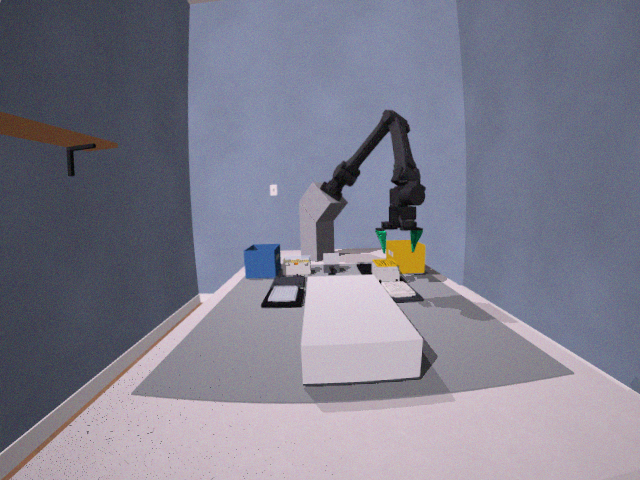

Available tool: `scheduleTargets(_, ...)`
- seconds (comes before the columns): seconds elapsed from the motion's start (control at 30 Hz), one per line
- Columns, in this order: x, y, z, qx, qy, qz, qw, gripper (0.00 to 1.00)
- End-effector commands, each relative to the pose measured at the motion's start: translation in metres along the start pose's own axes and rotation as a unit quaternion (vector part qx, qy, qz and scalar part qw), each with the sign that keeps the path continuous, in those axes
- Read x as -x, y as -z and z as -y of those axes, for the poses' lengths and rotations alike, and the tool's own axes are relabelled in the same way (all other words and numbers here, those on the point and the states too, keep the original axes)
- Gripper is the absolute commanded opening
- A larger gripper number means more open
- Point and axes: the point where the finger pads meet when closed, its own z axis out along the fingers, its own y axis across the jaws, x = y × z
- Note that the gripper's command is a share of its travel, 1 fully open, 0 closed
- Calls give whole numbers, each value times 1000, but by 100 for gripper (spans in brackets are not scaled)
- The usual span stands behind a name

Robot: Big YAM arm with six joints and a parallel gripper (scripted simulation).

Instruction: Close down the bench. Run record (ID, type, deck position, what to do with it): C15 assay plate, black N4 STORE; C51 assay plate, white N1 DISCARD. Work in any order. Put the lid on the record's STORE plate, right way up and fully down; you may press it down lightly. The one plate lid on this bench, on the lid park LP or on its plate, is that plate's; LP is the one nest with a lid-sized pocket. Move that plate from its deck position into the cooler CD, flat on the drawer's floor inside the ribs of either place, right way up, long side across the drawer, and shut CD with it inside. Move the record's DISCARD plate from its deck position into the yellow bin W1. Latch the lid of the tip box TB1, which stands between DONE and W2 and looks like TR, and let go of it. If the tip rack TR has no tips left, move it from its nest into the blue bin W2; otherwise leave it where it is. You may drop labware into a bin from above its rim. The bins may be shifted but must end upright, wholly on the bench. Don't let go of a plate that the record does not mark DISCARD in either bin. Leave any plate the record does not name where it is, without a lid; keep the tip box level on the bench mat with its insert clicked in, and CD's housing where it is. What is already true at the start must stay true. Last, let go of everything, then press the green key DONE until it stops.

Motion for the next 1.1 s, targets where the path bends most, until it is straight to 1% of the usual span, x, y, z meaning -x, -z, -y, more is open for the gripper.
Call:
scheduleTargets(0.0, 1, -3, 0, -2, -3, -5, 1000, 100)
scheduleTargets(0.5, 1, -3, 0, -2, -3, -5, 1000, 100)
scheduleTargets(0.53, 1, -6, -4, 0, -2, -5, 1000, 100)
scheduleTargets(0.63, 9, -8, -9, 4, 4, 8, 1000, 100)
scheduleTargets(0.77, 15, -11, -12, 6, 7, 13, 1000, 100)
scheduleTargets(1.07, 15, -20, -13, 6, 7, 14, 1000, 100)
